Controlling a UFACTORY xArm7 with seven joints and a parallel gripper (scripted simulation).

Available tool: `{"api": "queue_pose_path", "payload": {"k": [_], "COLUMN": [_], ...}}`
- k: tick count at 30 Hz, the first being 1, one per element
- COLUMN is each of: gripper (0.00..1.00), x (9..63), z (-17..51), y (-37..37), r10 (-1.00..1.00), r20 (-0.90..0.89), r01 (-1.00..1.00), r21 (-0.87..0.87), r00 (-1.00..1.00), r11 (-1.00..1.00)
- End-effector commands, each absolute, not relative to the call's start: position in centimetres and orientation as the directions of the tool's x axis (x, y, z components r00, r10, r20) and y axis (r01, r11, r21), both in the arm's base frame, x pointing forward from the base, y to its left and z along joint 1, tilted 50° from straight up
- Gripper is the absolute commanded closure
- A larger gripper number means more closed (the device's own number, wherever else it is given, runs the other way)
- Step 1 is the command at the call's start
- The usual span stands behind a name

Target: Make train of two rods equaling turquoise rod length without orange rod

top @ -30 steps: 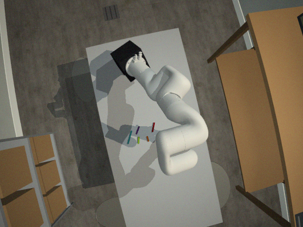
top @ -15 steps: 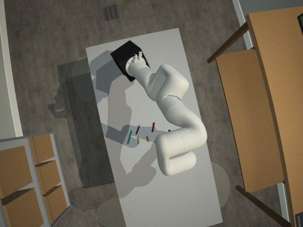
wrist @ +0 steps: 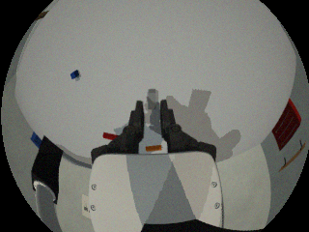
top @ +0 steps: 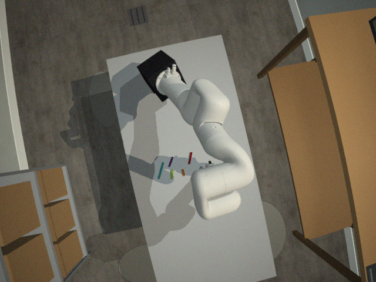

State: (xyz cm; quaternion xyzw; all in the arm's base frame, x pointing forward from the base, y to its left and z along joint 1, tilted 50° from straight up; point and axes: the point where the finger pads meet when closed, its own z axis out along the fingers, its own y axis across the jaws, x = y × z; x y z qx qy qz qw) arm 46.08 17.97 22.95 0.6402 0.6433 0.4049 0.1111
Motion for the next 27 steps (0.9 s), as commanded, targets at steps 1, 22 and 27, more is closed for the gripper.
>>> {"api": "queue_pose_path", "payload": {"k": [1,22,27], "gripper": [0.76,0.76,0.76], "x": [46.41,46.72,46.72], "z": [22.75,22.44,22.44], "y": [18.15,18.35,18.35], "r10": [0.908,0.908,0.908], "r20": [0.386,0.386,0.386], "r01": [0.732,0.732,0.732], "r21": [0.665,0.665,0.665], "r00": [-0.165,-0.165,-0.165], "r11": [-0.149,-0.149,-0.149]}}
